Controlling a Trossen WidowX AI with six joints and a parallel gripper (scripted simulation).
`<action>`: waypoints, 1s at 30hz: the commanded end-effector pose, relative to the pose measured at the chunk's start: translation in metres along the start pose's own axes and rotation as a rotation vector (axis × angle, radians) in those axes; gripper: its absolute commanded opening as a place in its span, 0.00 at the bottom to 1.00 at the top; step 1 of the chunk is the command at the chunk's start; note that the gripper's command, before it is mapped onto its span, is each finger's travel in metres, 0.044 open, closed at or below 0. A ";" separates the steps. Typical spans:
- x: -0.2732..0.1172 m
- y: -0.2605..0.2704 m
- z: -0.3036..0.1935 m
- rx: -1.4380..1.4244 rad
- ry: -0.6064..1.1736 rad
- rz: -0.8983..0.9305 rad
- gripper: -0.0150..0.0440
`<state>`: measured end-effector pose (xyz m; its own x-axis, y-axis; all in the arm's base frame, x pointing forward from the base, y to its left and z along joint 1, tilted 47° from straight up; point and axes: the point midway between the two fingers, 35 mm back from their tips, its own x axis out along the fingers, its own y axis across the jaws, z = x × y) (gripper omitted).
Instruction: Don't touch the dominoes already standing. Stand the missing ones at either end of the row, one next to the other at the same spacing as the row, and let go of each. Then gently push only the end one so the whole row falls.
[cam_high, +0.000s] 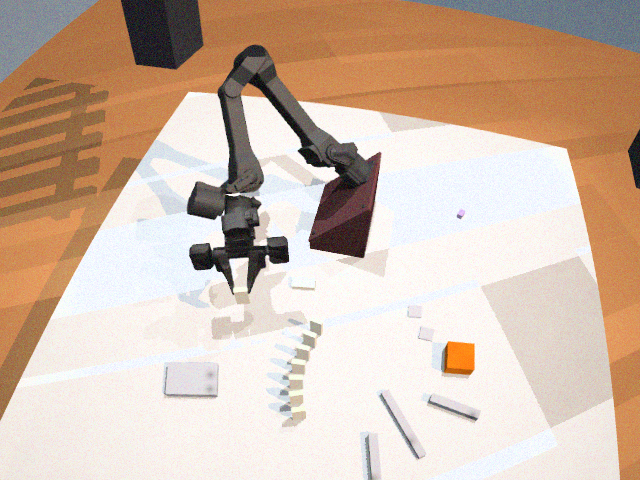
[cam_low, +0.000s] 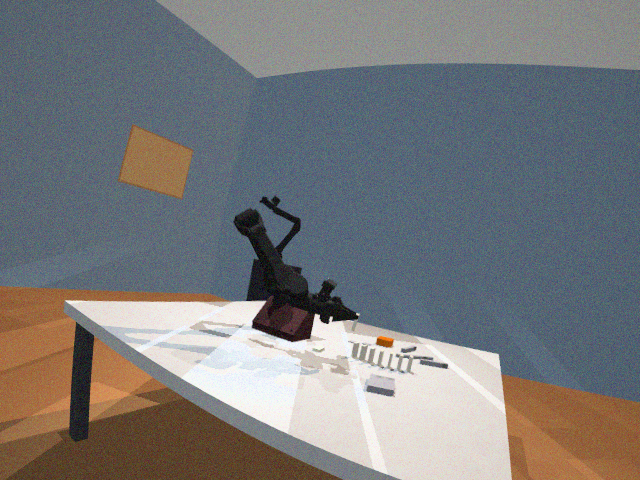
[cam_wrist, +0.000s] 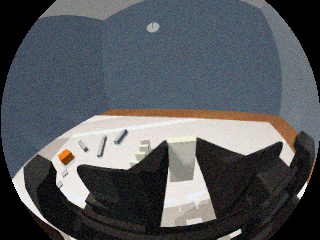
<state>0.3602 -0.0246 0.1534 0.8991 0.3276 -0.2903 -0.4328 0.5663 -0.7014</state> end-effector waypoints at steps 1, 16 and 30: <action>0.000 0.000 0.001 -0.006 -0.006 0.002 0.44; 0.011 -0.004 -0.040 -0.007 0.000 0.005 0.44; 0.017 -0.002 -0.090 -0.004 0.003 0.004 0.44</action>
<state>0.3817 -0.0819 0.0972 0.8974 0.3248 -0.2988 -0.4375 0.5659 -0.6988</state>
